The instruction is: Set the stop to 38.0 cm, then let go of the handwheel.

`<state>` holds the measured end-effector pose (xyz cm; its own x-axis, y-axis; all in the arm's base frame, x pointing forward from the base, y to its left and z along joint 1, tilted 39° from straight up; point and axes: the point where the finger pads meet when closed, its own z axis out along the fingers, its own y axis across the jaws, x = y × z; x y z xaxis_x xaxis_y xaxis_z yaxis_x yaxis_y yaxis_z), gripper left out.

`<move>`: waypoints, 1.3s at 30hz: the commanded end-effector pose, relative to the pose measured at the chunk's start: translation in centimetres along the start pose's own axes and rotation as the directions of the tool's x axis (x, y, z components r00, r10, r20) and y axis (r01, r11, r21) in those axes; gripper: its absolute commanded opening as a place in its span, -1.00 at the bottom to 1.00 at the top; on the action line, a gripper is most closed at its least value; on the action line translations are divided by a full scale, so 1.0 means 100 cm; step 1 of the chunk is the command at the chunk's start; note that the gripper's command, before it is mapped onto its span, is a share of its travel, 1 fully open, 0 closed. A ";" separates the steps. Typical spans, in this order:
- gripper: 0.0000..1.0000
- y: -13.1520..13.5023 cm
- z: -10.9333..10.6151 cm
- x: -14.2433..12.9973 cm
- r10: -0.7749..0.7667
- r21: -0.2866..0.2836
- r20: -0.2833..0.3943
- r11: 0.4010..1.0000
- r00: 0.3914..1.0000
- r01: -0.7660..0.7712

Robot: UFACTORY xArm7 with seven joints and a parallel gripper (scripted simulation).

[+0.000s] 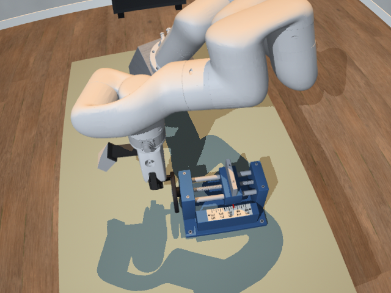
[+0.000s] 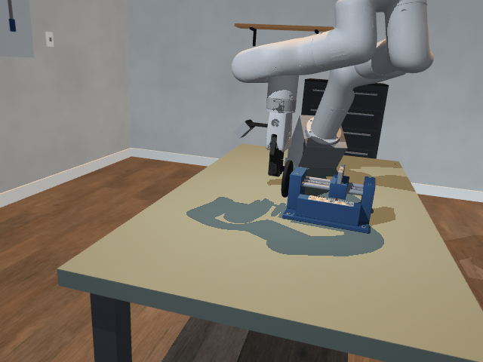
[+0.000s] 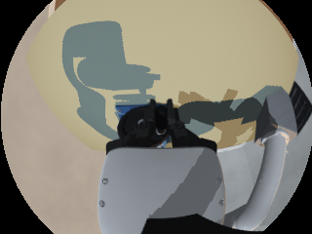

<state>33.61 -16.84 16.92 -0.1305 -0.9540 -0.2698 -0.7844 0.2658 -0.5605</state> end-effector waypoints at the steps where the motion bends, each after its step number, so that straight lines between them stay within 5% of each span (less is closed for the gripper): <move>1: -0.88 0.003 0.007 0.001 0.001 0.002 -0.001 1.000 1.000 -0.001; 20: -0.88 -0.013 0.046 0.001 0.001 0.002 -0.001 1.000 1.000 -0.001; 39: -0.88 -0.036 0.050 0.001 0.001 0.002 -0.001 1.000 1.000 -0.001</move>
<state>39.04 -16.91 14.52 -0.1307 -0.9541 -0.2695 -0.7849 0.2657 -0.5598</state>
